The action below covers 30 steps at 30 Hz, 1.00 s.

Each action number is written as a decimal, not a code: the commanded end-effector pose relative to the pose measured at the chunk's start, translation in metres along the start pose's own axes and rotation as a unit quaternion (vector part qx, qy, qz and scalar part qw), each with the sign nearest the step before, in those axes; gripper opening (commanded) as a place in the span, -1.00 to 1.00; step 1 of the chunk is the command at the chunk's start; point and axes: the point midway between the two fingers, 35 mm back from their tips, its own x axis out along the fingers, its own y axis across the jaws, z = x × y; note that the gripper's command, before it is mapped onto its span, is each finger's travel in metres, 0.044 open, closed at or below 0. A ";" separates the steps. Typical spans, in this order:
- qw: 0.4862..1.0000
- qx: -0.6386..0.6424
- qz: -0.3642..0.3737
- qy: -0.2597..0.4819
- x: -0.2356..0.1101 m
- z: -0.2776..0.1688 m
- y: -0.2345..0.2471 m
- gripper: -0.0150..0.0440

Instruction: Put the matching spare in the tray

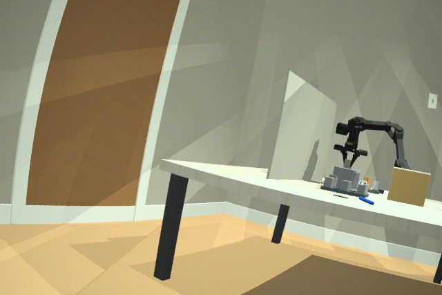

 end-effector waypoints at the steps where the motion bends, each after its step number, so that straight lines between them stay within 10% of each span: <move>1: 1.000 -0.003 0.000 -0.001 0.003 0.001 0.000 -0.49; 30: 1.000 -0.003 0.004 -0.004 0.028 0.001 0.000 -0.49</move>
